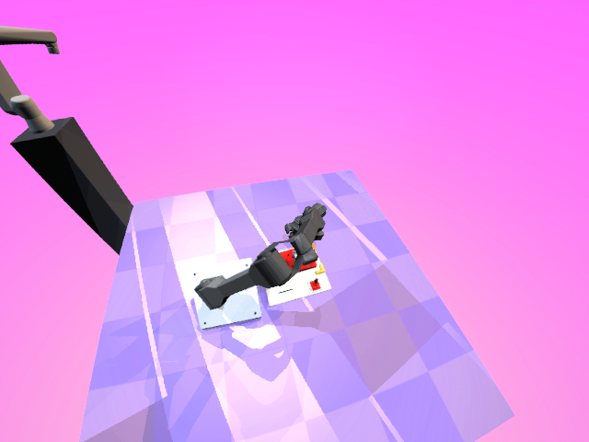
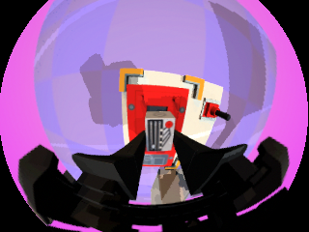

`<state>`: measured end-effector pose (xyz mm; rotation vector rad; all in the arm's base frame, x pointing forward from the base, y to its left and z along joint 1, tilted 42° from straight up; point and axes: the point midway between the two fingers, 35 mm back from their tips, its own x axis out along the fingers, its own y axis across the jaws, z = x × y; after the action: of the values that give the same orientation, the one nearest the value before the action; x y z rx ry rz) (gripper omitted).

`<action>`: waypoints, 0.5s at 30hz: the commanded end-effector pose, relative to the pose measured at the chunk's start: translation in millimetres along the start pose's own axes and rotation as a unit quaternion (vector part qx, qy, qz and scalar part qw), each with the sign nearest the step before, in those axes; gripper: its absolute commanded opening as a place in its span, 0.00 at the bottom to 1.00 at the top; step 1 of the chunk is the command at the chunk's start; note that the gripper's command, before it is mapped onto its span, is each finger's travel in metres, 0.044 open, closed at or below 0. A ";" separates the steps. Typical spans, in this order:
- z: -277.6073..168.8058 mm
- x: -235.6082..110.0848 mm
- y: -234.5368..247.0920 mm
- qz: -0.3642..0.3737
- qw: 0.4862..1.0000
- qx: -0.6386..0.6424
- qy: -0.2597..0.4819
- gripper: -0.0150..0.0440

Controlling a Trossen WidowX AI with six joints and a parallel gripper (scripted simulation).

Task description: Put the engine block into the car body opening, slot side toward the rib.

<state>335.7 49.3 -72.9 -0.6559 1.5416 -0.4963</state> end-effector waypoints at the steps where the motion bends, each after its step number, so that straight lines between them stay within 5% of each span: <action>1: 0.4 -0.9 1.2 0.002 0.999 0.040 -0.001 0.52; 8: 0.9 -0.9 1.0 0.002 0.993 0.121 -0.001 0.52; 15: 0.9 -0.9 1.1 0.002 0.998 0.069 -0.001 0.52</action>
<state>335.9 49.6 -72.9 -0.5074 1.4730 -0.6347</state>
